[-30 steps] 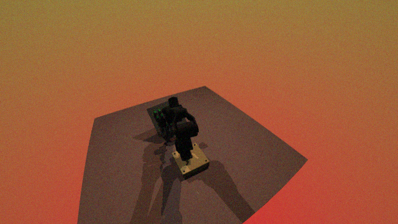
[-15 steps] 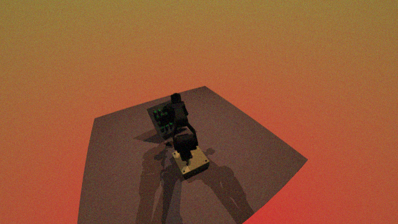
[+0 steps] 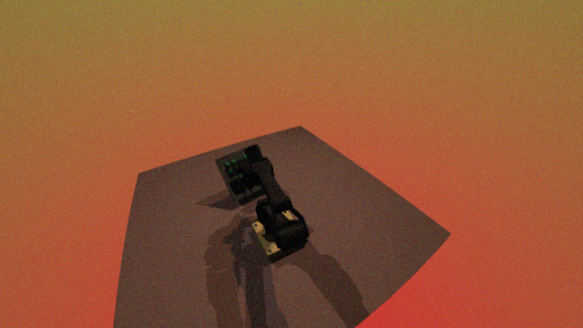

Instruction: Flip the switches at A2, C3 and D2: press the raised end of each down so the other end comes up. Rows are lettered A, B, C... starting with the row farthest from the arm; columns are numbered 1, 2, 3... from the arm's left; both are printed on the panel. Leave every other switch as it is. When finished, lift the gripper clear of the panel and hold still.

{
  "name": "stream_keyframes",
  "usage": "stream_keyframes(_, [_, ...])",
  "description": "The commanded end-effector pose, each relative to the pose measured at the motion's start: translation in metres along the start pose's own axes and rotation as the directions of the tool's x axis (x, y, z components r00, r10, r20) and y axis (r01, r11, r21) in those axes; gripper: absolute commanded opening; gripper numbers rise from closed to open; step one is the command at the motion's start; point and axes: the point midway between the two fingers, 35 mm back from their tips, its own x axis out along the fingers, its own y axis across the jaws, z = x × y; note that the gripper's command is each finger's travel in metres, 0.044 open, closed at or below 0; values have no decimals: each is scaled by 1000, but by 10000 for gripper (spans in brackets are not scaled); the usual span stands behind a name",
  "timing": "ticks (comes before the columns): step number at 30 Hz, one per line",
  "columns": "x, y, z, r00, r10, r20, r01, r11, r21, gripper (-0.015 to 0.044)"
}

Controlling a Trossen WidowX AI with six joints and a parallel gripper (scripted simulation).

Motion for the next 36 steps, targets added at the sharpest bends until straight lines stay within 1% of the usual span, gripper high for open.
stream_keyframes(1, [3,3,-6,1000,-6,1,6,1000,7,0])
stream_keyframes(4, [28,2,-6,1000,-6,21,6,1000,7,0])
stream_keyframes(6, [36,3,-7,1000,-6,28,6,1000,8,0])
stream_keyframes(11, [36,3,-7,1000,-6,28,6,1000,8,0])
stream_keyframes(28, [59,2,-7,1000,-6,29,5,1000,8,0])
stream_keyframes(36, [60,2,-7,1000,-6,29,5,1000,8,0])
